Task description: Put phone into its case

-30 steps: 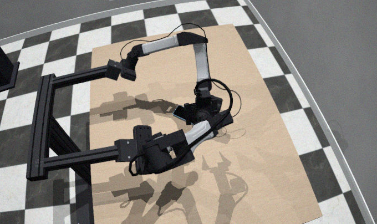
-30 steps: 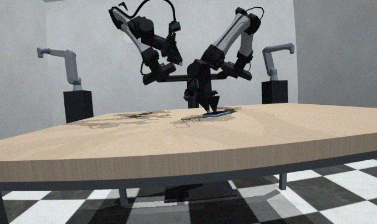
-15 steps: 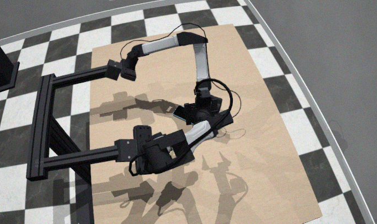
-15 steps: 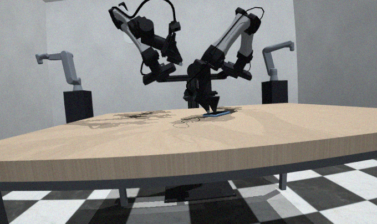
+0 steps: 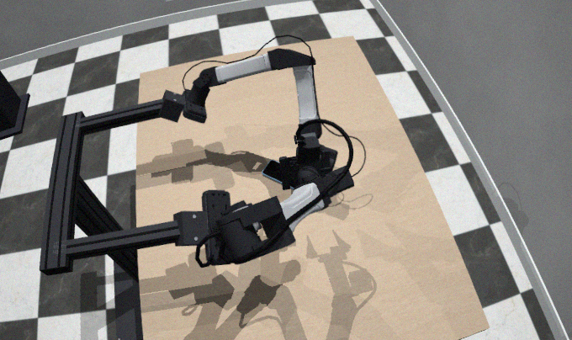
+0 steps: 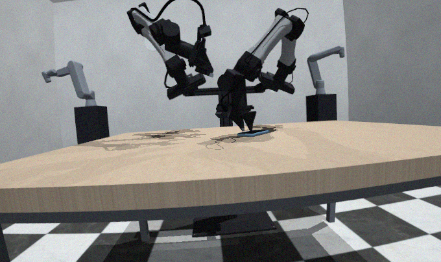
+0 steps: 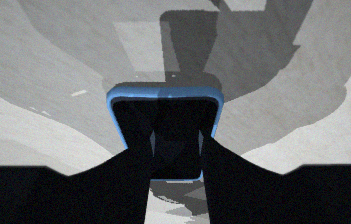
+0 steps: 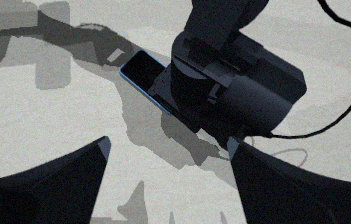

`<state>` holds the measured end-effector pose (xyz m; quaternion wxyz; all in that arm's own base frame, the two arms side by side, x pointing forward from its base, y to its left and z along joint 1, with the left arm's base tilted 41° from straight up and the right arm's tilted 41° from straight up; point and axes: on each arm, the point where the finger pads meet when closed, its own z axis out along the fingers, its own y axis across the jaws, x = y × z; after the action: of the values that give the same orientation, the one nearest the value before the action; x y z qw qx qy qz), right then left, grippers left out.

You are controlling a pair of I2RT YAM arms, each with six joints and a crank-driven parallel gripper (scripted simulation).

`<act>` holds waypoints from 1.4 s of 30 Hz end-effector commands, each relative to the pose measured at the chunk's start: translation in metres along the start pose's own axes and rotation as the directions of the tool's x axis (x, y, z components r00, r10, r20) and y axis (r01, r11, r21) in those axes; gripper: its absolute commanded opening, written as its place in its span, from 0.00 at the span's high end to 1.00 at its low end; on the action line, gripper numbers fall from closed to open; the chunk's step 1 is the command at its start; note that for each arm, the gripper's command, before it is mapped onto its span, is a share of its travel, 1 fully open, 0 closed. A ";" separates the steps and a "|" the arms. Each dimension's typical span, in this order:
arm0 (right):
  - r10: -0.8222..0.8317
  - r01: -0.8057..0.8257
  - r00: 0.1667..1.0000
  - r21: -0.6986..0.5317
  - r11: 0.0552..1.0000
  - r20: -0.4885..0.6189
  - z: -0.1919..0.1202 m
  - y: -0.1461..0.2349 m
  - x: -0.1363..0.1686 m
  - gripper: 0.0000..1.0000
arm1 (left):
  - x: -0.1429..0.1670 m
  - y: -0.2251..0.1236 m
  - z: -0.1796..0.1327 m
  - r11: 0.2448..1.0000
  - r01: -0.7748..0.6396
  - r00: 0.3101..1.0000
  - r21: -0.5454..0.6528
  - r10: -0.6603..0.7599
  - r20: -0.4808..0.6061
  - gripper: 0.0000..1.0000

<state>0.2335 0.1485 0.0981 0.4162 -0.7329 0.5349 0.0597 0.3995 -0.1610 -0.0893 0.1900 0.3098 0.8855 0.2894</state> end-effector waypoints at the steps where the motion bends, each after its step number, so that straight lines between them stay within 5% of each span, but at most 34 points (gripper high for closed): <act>1: -0.001 0.001 1.000 0.013 1.000 0.000 -0.001 -0.003 -0.002 0.00 | -0.020 0.010 -0.022 0.999 0.043 0.998 0.000 -0.043 0.050 0.63; 42: -0.001 0.001 1.000 0.013 1.000 0.000 -0.001 -0.003 -0.002 0.00 | -0.001 0.004 0.020 1.000 0.024 1.000 0.008 -0.024 0.012 0.63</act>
<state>0.2335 0.1485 0.0981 0.4161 -0.7329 0.5349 0.0596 0.4095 -0.1559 -0.0868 0.1954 0.3046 0.8866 0.2880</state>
